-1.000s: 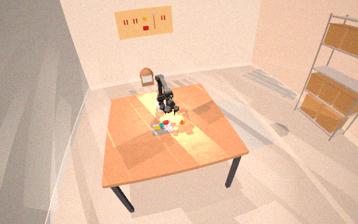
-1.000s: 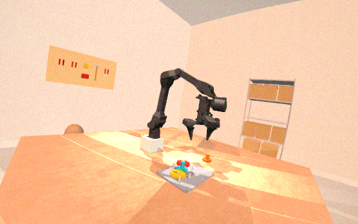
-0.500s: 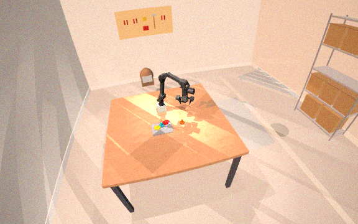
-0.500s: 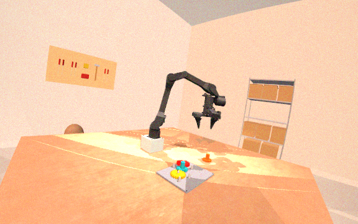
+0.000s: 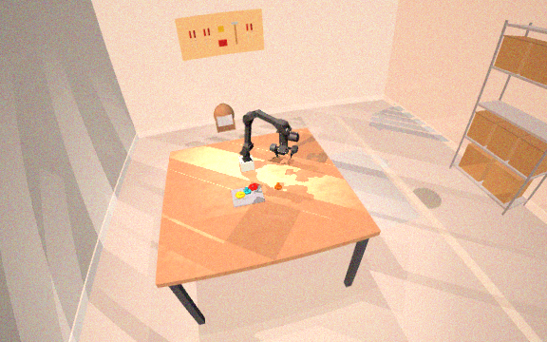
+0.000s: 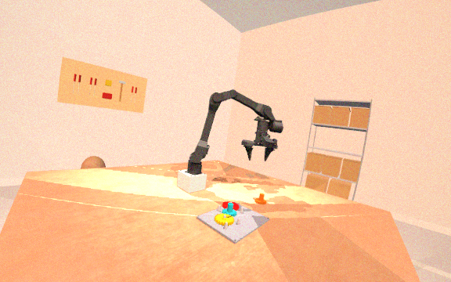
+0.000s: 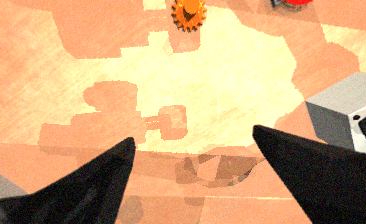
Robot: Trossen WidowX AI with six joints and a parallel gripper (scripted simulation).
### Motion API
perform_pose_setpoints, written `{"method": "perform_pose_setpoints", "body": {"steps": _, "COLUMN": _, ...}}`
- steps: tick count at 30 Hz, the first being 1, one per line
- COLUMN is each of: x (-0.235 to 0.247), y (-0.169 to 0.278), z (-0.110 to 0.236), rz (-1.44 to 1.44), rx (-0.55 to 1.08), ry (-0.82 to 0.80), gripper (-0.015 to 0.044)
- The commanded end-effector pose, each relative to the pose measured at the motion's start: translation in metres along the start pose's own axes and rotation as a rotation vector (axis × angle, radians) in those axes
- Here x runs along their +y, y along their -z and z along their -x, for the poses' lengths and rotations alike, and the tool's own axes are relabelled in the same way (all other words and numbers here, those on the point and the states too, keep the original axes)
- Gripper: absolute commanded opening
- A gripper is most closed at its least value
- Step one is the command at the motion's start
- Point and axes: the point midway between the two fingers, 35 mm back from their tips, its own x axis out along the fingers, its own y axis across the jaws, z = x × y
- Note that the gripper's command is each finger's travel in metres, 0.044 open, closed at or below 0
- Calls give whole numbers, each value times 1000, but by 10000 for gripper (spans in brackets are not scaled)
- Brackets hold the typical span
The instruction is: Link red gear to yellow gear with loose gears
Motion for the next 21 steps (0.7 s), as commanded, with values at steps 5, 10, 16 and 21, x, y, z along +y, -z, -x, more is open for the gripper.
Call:
{"method": "perform_pose_setpoints", "body": {"steps": 5, "x": 0, "y": 1, "z": 1, "rz": -4, "rx": 2, "ry": 0, "gripper": 440}}
{"method": "perform_pose_setpoints", "body": {"steps": 10, "x": 0, "y": 1, "z": 1, "rz": -4, "rx": 2, "ry": 0, "gripper": 440}}
{"method": "perform_pose_setpoints", "body": {"steps": 16, "x": 0, "y": 1, "z": 1, "rz": -4, "rx": 2, "ry": 0, "gripper": 440}}
{"method": "perform_pose_setpoints", "body": {"steps": 21, "x": 0, "y": 1, "z": 1, "rz": -4, "rx": 2, "ry": 0, "gripper": 440}}
